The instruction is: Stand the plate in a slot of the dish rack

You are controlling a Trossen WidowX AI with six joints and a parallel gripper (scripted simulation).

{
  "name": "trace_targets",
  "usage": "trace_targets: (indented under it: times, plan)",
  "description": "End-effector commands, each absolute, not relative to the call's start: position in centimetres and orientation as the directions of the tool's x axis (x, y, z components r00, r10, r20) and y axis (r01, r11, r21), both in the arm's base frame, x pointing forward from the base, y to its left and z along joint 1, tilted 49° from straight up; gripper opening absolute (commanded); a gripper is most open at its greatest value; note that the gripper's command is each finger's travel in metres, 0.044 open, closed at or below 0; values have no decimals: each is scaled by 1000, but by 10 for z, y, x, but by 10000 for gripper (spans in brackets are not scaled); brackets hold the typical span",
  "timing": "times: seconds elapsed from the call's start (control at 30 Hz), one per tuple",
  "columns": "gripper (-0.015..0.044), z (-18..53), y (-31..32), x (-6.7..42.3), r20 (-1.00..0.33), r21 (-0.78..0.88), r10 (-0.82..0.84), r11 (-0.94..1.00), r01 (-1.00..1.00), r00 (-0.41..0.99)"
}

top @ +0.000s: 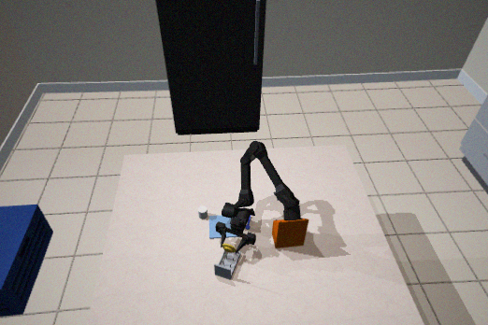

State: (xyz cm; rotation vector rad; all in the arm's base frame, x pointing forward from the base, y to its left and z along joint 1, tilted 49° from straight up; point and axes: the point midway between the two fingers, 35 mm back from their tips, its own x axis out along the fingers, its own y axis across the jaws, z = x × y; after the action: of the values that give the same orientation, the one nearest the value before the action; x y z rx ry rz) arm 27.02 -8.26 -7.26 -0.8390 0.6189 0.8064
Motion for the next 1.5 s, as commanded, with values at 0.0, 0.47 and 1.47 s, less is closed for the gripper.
trace_targets:
  times: [0.0,0.47,1.47]
  plan:
    - [0,-79,-77,267,-749,-392,372,417,-820,548]
    - [0,-91,-90,264,-745,-403,370,412,-817,555]
    - [394,-90,-87,262,-753,-396,366,413,-820,548]
